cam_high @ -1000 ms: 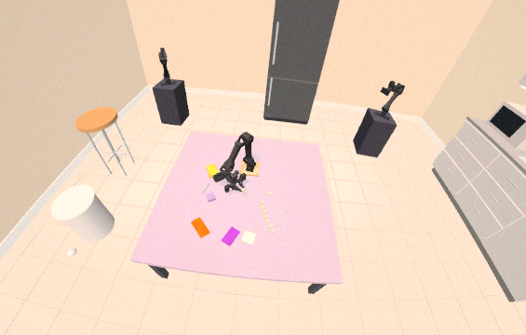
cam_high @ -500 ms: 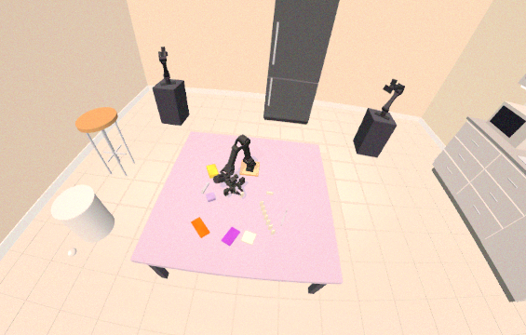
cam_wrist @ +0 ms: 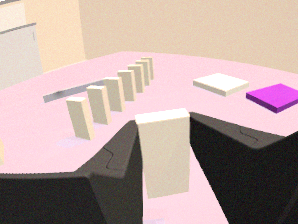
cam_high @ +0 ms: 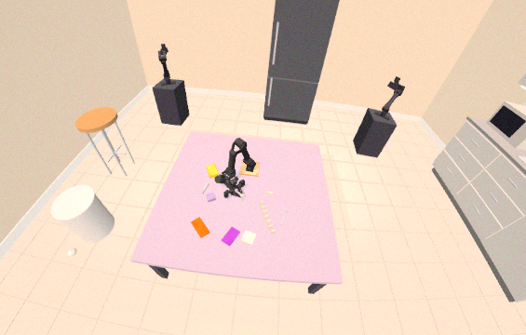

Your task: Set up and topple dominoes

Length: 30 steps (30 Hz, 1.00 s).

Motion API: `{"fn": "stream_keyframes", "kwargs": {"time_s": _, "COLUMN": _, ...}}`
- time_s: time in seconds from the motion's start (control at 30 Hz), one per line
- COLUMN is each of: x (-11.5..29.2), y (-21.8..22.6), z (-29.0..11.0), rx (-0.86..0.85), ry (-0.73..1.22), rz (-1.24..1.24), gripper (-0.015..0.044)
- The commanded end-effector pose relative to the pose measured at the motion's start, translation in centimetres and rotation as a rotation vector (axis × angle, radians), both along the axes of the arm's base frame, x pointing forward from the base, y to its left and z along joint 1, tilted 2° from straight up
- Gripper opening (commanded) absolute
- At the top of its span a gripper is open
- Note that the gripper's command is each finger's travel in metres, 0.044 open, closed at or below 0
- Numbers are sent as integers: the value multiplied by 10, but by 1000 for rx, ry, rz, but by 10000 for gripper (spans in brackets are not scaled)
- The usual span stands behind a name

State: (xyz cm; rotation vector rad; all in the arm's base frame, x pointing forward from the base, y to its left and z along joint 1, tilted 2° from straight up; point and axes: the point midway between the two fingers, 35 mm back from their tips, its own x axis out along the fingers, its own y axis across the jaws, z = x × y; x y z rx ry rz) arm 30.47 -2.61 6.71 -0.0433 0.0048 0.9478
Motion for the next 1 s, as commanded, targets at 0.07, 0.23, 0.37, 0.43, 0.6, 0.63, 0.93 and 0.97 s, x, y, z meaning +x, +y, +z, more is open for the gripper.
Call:
{"fn": "stream_keyframes", "kwargs": {"time_s": 0.07, "x": -3, "y": 3, "z": -9, "rx": 1, "ry": 2, "rz": -2, "gripper": 107}}
{"fn": "stream_keyframes", "kwargs": {"time_s": 0.23, "x": -4, "y": 5, "z": -14, "rx": -3, "ry": -7, "rz": -2, "gripper": 107}}
{"fn": "stream_keyframes", "kwargs": {"time_s": 0.37, "x": -6, "y": 7, "z": -18, "rx": -5, "ry": -14, "rz": -1, "gripper": 107}}
{"fn": "stream_keyframes", "kwargs": {"time_s": 0.43, "x": -8, "y": 8, "z": -19, "rx": -7, "ry": -17, "rz": -1, "gripper": 107}}
{"fn": "stream_keyframes", "kwargs": {"time_s": 0.6, "x": -11, "y": 11, "z": -22, "rx": -10, "ry": -26, "rz": 0, "gripper": 107}}
{"fn": "stream_keyframes", "kwargs": {"time_s": 0.63, "x": -12, "y": 11, "z": -23, "rx": -10, "ry": -28, "rz": 0, "gripper": 107}}
{"fn": "stream_keyframes", "kwargs": {"time_s": 0.93, "x": -20, "y": 18, "z": -26, "rx": -15, "ry": -42, "rz": 1, "gripper": 107}}
{"fn": "stream_keyframes", "kwargs": {"time_s": 0.97, "x": -20, "y": 18, "z": -26, "rx": -15, "ry": -43, "rz": 1, "gripper": 107}}
